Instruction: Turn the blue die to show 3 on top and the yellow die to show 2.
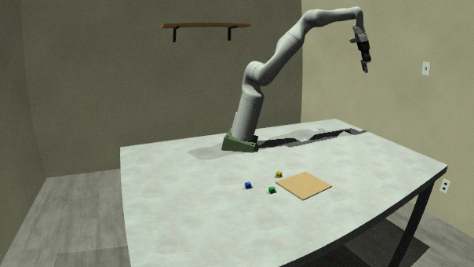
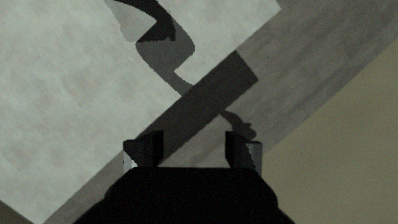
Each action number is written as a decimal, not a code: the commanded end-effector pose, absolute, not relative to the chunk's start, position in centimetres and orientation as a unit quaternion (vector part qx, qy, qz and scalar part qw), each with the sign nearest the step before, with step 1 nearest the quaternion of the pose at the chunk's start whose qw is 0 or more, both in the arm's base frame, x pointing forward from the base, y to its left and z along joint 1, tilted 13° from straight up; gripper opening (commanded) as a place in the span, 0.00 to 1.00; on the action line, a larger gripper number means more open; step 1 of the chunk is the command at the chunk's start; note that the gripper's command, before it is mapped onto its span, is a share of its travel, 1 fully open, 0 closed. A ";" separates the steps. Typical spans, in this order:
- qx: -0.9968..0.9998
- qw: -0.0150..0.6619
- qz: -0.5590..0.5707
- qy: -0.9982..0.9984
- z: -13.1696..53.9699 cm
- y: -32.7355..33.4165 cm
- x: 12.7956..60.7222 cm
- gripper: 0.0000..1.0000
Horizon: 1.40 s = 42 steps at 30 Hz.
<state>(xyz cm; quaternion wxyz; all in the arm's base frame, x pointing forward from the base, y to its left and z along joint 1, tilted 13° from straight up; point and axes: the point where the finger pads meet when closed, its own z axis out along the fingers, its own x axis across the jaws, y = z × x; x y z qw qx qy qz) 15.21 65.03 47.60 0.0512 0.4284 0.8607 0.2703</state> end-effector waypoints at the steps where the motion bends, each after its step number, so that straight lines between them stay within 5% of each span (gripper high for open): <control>1: 0.428 0.051 0.272 0.860 47.8 65.0 15.2 1.00; 16: 0.456 0.100 0.296 0.834 52.0 59.8 21.6 1.00; 30: 0.527 0.188 0.321 0.764 59.1 43.9 34.3 1.00; 42: 0.550 0.206 0.320 0.743 60.3 38.3 37.4 1.00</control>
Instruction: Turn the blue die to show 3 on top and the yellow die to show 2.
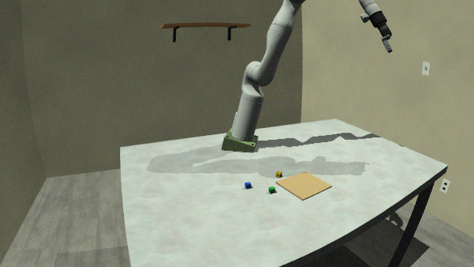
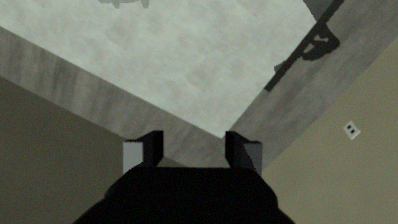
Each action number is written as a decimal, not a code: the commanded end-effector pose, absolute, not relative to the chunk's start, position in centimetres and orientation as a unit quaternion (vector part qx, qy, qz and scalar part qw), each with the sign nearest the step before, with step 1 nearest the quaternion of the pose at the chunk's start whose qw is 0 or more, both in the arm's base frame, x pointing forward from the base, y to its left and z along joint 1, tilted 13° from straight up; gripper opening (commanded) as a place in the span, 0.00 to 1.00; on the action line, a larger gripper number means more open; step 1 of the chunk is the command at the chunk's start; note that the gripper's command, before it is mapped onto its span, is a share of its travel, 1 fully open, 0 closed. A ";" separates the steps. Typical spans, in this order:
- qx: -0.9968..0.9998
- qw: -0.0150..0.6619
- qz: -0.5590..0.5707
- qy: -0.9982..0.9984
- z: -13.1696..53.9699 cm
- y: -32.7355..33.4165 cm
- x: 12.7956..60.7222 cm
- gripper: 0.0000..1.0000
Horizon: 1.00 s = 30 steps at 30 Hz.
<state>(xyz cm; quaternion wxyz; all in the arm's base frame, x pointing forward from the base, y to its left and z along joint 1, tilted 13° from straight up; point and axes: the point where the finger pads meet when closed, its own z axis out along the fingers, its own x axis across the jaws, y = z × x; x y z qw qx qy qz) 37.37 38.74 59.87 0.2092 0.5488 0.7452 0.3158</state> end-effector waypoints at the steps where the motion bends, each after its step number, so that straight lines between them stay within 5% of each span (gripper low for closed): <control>1: 0.562 0.215 0.319 0.732 60.7 35.3 38.8 1.00; 30: 0.588 0.229 0.312 0.710 61.1 28.8 41.5 1.00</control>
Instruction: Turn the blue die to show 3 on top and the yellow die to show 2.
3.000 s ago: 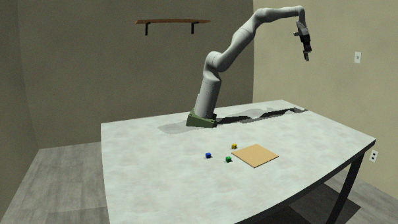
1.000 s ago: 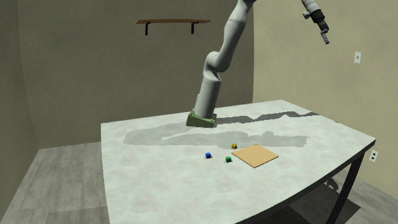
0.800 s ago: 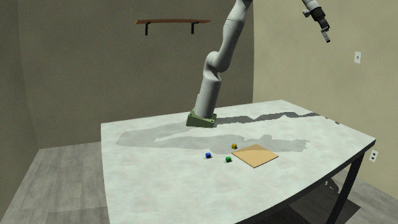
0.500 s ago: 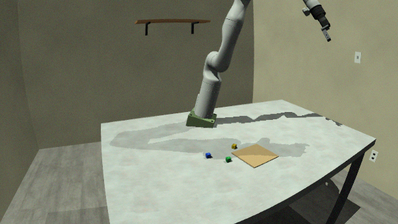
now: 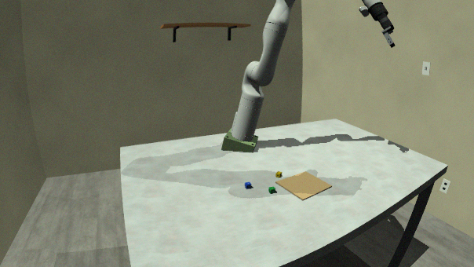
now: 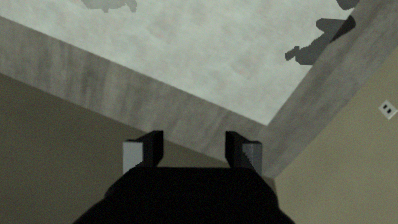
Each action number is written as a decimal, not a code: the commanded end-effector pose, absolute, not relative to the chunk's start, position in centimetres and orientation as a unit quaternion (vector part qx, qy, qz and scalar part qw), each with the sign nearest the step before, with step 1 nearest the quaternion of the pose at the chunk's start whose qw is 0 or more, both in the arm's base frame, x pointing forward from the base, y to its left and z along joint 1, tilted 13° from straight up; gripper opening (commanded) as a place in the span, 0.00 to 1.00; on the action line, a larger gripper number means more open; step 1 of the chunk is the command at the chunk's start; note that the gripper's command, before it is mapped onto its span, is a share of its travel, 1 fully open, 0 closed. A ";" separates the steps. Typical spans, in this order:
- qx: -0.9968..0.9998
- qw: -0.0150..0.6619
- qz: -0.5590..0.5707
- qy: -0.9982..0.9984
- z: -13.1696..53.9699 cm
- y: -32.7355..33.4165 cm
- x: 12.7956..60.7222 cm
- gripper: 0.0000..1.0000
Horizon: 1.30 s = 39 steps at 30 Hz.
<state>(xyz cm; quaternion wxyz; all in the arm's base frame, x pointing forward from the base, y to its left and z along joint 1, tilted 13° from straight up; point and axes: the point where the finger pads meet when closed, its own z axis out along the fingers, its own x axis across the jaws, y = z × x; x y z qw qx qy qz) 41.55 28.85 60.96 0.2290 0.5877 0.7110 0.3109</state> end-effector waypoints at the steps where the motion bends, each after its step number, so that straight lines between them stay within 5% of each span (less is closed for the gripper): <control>1: 0.601 0.234 0.308 0.699 61.0 25.3 42.7 1.00; 13: 0.601 0.234 0.308 0.699 61.0 25.3 42.7 1.00; 39: 0.641 0.242 0.289 0.669 59.5 14.7 45.6 1.00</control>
